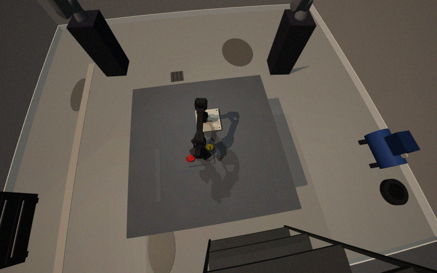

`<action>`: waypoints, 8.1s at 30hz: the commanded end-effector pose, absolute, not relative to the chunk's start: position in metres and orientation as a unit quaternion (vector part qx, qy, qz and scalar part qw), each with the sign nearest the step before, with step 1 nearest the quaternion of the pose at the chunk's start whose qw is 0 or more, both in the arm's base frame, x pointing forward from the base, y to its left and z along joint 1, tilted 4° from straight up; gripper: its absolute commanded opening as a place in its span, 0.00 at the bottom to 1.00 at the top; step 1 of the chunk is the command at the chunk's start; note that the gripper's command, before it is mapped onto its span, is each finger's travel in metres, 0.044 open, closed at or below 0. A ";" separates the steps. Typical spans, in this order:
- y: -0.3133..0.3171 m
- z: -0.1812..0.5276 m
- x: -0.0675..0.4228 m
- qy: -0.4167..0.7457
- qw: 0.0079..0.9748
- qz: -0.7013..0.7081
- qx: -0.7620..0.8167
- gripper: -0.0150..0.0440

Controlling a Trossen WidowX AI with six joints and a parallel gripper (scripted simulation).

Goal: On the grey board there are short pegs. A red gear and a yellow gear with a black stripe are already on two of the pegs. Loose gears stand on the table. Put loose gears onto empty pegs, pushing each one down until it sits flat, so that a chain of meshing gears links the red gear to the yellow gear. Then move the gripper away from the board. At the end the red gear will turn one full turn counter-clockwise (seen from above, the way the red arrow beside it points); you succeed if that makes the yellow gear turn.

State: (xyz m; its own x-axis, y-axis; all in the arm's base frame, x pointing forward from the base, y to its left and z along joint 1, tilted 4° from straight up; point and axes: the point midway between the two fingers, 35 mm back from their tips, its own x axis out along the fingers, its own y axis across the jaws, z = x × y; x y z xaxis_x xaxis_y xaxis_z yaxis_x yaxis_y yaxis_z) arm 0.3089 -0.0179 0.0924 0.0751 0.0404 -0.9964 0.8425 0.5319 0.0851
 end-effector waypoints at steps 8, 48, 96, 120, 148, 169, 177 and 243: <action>-0.016 0.074 0.308 0.583 0.604 -0.357 0.409 0.25; -0.016 0.067 0.309 0.607 0.631 -0.316 0.366 0.25; -0.015 0.066 0.309 0.609 0.633 -0.312 0.362 0.25; -0.015 0.063 0.309 0.560 0.577 -0.393 0.446 0.25; -0.016 0.064 0.309 0.601 0.624 -0.327 0.378 0.49; 0.082 0.111 0.347 0.675 0.715 -0.104 0.149 0.85; 0.125 0.113 0.354 0.683 0.729 -0.006 0.048 1.00; 0.127 0.063 0.359 0.683 0.729 -0.006 0.048 0.30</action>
